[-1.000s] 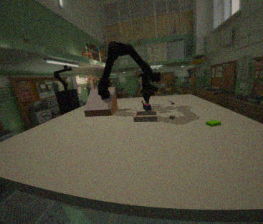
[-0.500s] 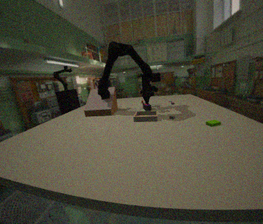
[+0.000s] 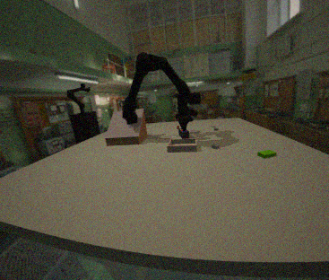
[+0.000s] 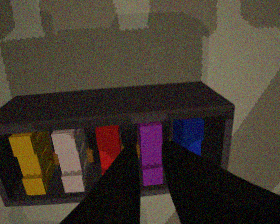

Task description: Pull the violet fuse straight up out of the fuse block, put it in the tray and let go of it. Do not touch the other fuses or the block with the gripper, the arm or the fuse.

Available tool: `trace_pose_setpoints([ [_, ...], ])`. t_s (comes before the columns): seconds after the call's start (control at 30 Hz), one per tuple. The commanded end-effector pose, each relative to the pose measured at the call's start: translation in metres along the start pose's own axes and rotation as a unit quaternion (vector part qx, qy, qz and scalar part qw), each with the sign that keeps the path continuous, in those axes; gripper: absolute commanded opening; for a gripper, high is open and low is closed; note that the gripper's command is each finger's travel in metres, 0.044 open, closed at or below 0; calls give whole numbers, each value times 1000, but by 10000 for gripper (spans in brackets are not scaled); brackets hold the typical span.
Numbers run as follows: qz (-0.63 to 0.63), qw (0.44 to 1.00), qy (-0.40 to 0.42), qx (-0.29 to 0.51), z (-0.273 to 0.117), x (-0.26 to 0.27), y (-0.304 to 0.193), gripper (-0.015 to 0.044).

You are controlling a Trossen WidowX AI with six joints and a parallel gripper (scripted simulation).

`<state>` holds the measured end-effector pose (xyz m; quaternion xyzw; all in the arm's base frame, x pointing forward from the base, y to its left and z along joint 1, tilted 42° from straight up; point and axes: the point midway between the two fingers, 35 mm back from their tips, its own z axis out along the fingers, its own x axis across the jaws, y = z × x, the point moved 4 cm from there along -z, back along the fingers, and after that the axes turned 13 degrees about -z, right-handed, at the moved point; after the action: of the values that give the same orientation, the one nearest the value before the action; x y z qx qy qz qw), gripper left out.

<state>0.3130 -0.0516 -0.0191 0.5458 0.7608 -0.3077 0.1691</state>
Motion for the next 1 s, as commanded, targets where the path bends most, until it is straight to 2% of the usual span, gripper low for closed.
trace_pose_setpoints([
  [0.0,0,1000,0,0,0,0,0,42],
  [0.23,0,1000,0,0,0,0,0,0],
  [0.97,-1,1000,0,0,-9,0,1,0],
])
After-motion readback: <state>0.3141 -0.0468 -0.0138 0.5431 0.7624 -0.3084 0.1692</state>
